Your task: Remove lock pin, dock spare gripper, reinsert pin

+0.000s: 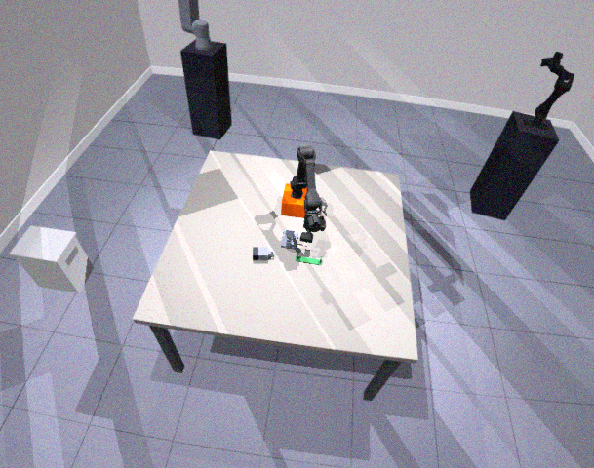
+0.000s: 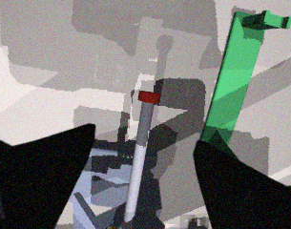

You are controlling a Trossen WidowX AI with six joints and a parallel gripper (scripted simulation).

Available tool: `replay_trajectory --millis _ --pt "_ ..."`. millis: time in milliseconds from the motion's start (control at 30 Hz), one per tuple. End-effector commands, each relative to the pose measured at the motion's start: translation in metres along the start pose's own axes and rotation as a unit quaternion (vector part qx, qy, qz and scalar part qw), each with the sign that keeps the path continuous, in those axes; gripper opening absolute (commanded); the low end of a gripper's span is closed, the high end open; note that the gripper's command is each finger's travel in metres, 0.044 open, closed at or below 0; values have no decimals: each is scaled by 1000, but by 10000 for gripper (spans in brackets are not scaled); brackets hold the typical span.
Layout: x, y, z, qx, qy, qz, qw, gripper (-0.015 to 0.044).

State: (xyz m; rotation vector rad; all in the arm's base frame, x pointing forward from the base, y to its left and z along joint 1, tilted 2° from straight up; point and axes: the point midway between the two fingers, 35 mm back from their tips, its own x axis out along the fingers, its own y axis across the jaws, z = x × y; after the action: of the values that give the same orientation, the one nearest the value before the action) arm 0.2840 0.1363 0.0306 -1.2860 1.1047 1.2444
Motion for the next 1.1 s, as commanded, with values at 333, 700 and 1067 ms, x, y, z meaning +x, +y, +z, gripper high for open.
replay_trajectory --millis 333,700,1067 --pt "23 1 0 -2 -1 3 1000 300" --pt "40 2 0 -2 -1 3 1000 300" --pt "40 2 0 -2 -1 3 1000 116"
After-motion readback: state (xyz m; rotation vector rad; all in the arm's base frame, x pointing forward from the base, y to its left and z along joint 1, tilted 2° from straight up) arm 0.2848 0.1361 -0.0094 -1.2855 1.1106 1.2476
